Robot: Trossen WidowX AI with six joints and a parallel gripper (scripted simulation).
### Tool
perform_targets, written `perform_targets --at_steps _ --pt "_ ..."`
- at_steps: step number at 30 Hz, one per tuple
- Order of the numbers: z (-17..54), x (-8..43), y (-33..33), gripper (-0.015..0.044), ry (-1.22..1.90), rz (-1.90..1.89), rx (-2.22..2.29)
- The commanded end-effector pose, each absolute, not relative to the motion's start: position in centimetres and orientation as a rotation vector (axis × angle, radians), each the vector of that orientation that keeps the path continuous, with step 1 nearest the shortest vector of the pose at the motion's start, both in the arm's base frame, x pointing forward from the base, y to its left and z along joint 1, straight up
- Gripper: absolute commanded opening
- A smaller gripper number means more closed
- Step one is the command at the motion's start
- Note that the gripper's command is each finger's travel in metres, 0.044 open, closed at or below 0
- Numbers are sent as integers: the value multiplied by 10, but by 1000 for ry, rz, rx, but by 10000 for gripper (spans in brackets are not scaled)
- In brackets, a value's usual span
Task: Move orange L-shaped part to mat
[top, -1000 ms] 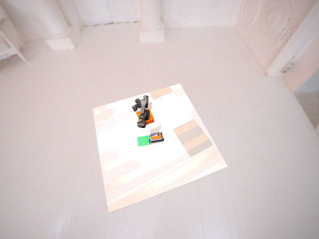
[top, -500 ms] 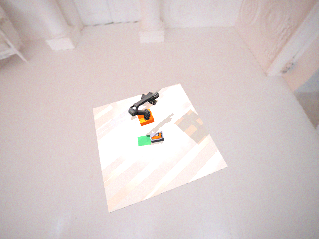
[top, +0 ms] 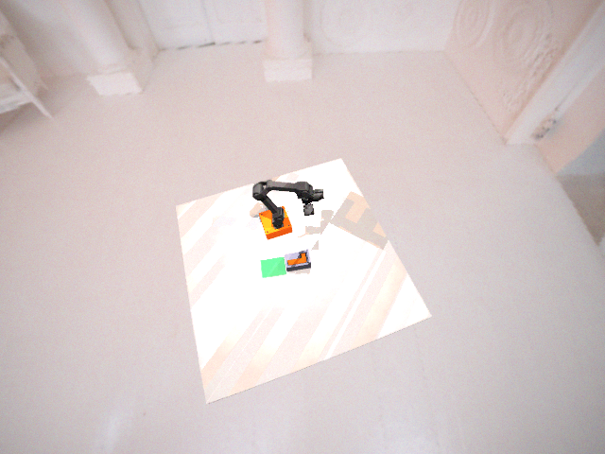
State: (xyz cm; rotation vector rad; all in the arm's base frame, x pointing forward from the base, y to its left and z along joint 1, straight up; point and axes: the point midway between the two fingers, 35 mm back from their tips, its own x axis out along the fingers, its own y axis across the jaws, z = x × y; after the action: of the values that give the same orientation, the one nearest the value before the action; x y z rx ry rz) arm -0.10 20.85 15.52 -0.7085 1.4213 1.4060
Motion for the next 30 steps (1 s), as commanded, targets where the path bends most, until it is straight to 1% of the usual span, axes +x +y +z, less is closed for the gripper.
perform_targets --at_steps 1,8,13,16,19,26,30 --pt "149 59 215 180 1482 1102 -555" --pt "138 166 198 180 1552 588 -263" --pt "126 243 154 180 1561 179 -28" --pt "119 277 121 180 1549 -28 91" --pt "116 290 106 180 1540 -115 141" --pt "114 290 106 180 1540 -115 141" --pt "83 293 107 180 1540 -115 141"
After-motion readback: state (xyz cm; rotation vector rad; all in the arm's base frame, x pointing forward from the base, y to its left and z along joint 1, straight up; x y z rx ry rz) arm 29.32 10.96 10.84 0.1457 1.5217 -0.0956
